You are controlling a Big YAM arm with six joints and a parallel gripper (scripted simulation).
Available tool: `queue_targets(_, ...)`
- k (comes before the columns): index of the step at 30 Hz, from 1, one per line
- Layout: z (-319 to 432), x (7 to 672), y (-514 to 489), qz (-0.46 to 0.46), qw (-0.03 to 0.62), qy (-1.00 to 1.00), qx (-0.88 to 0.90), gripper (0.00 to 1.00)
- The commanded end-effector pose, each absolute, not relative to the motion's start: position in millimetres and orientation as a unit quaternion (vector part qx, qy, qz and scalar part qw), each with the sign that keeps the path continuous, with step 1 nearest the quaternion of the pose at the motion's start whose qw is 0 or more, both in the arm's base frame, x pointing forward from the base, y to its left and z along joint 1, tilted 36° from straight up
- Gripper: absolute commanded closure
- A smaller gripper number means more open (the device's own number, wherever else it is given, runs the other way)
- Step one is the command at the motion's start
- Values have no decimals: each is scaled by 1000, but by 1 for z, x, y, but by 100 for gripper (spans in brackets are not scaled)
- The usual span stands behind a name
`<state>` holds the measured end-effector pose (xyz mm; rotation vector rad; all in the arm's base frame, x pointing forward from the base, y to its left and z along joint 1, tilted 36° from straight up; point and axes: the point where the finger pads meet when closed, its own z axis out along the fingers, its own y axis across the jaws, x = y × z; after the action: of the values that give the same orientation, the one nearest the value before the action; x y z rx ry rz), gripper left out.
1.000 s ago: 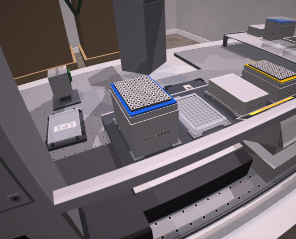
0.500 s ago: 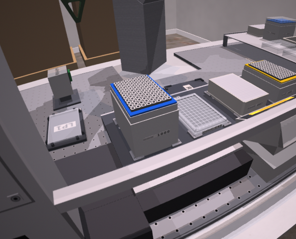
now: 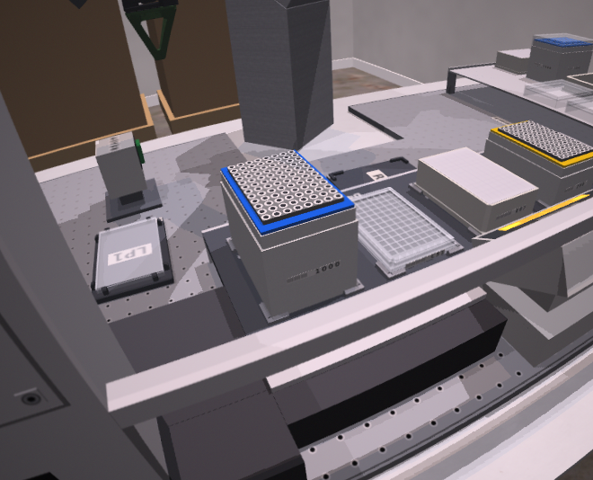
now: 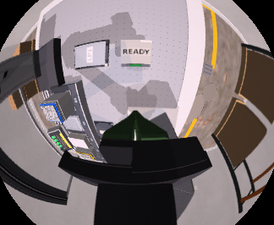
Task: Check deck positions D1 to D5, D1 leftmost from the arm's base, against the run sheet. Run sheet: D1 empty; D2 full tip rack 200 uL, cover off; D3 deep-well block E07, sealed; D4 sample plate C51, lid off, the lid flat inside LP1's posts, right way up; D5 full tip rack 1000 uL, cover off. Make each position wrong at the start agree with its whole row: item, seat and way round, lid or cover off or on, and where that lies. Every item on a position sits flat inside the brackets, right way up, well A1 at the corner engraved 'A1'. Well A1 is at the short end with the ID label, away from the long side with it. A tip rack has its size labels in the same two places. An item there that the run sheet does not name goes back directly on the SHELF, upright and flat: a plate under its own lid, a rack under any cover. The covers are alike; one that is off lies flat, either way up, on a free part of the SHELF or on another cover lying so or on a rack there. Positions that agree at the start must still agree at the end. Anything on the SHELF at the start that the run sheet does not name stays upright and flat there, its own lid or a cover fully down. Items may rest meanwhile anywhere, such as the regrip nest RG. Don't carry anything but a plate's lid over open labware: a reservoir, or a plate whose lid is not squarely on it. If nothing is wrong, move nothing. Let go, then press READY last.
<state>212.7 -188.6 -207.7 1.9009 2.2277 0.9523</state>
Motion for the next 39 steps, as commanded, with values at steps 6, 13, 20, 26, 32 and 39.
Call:
queue_targets(6,-222,224,-186,307,33,722,619,100)
queue_targets(13,-229,229,-183,307,34,722,619,100)
queue_targets(20,-239,233,-177,308,33,722,619,100)
queue_targets(26,-243,233,-170,309,29,721,620,100)
queue_targets(32,-252,239,-169,308,32,722,619,100)
queue_targets(39,-261,243,-163,309,31,721,619,100)
